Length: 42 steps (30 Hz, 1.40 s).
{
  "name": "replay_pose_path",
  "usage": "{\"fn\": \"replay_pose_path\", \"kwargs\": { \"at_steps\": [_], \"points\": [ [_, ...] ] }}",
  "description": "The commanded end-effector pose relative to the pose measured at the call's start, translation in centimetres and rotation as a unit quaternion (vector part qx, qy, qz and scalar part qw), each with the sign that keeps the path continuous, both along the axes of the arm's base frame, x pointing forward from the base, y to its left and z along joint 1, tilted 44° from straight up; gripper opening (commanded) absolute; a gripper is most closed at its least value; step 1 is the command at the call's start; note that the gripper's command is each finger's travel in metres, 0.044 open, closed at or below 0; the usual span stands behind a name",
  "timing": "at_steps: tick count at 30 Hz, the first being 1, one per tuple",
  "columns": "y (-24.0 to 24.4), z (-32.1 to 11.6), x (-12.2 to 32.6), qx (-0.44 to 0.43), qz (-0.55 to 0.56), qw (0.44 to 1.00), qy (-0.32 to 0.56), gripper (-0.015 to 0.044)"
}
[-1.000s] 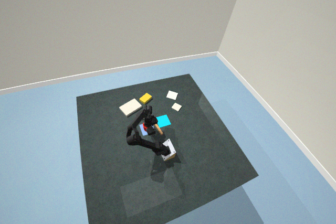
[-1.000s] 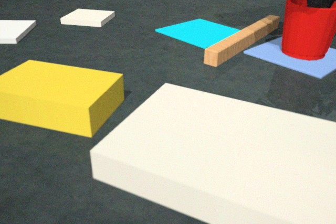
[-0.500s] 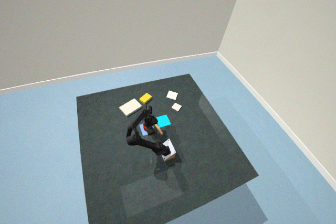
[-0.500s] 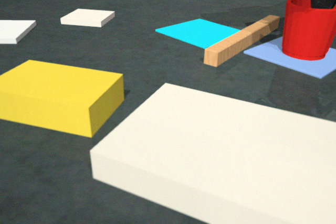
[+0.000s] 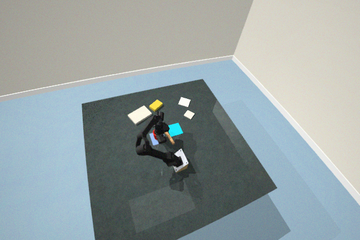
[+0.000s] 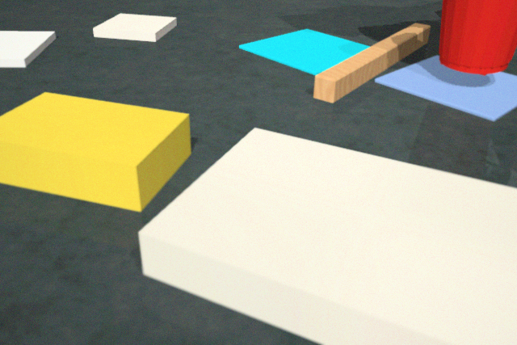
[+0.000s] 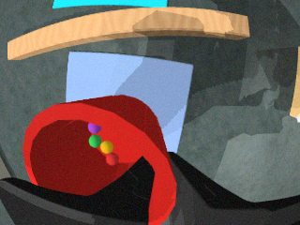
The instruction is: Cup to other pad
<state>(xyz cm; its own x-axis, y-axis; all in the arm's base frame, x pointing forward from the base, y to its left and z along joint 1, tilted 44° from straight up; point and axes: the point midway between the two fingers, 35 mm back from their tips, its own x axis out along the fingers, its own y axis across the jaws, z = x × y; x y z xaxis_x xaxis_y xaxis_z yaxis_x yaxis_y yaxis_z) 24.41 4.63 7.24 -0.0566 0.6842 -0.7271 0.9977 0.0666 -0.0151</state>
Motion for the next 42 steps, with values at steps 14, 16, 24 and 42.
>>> {"fn": "replay_pose_path", "kwargs": {
  "at_steps": [14,16,24,42],
  "points": [
    [-1.7,1.7,0.1,0.001,-0.002,1.0,0.0,0.0],
    [-1.7,1.7,0.1,0.001,-0.002,1.0,0.0,0.0],
    [-1.7,1.7,0.1,0.001,-0.002,1.0,0.0,0.0],
    [-4.0,-0.4,0.9,-0.001,0.0,1.0,-0.001,0.0]
  ]
}}
